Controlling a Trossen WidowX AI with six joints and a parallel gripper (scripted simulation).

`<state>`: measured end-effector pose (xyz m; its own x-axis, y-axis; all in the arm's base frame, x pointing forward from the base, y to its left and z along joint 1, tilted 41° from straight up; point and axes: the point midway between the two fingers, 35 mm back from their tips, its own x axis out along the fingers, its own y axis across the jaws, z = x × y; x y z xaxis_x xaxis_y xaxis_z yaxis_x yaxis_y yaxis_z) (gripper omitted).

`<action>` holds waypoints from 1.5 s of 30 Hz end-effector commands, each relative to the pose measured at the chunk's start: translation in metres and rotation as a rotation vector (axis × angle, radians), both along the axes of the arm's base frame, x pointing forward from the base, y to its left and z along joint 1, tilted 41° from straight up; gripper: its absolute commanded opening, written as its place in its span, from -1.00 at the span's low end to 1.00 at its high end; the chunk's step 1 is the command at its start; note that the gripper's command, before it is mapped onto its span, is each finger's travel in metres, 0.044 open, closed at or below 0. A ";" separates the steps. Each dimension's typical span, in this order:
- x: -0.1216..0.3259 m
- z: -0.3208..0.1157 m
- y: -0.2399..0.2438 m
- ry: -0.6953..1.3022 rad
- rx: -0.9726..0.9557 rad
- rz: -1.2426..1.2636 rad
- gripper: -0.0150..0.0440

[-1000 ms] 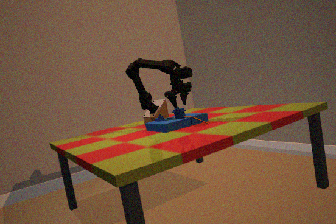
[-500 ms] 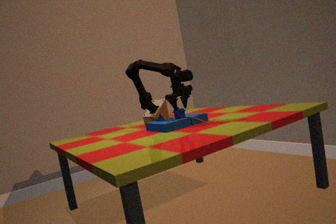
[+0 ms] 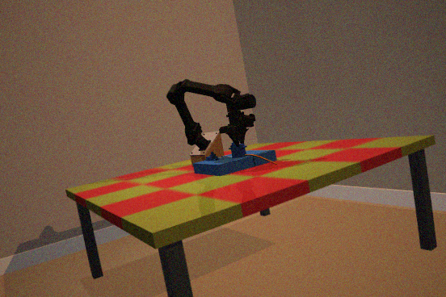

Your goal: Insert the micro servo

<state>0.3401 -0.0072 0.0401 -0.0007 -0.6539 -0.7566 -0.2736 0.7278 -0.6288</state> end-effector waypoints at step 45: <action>-0.041 0.021 0.019 0.152 -0.002 0.170 -0.49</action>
<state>0.2999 0.0111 0.0611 -0.0062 -0.6593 -0.7519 -0.4000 0.6907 -0.6024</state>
